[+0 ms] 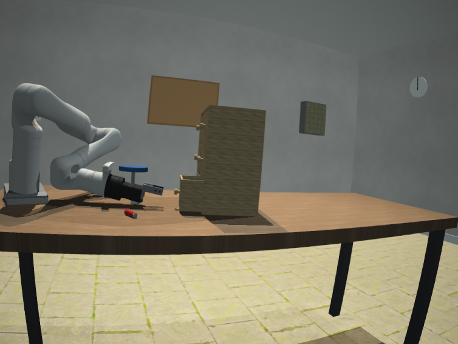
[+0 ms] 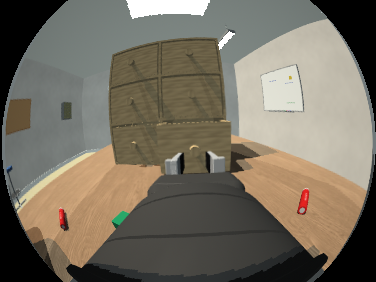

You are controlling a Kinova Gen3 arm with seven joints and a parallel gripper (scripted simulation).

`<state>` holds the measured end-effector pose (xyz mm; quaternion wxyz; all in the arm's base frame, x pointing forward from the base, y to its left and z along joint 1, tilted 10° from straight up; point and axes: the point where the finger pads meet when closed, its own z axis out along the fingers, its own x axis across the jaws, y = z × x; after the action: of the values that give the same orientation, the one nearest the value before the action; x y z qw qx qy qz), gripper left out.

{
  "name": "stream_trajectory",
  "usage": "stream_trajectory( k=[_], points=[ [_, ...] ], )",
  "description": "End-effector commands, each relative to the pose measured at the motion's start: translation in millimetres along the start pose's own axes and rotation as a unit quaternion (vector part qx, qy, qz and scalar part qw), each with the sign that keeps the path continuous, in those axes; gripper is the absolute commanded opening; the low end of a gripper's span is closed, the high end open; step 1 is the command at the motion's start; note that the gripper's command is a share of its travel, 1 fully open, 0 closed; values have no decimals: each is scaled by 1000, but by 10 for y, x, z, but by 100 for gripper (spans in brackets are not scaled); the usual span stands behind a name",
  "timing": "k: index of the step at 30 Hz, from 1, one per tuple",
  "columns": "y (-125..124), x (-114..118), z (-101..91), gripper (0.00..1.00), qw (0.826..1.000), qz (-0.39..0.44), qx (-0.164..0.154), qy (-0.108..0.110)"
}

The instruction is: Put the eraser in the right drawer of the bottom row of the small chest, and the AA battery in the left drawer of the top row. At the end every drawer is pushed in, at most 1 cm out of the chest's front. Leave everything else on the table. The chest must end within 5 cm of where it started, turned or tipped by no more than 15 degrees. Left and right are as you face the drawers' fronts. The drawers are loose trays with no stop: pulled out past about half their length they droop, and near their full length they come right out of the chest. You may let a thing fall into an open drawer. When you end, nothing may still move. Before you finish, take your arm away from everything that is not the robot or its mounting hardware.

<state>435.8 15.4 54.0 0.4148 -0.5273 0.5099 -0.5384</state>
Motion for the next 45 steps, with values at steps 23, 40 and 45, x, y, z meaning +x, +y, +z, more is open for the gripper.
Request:
stream_trajectory(
  k=[23, 40, 45],
  points=[
    [-48, -148, -36, 67, 1000, 1, 1, -1],
    [-106, -363, -92, 67, 1000, 1, 1, -1],
    [-130, -452, -115, 67, 1000, 1, 1, -1]
  ],
)
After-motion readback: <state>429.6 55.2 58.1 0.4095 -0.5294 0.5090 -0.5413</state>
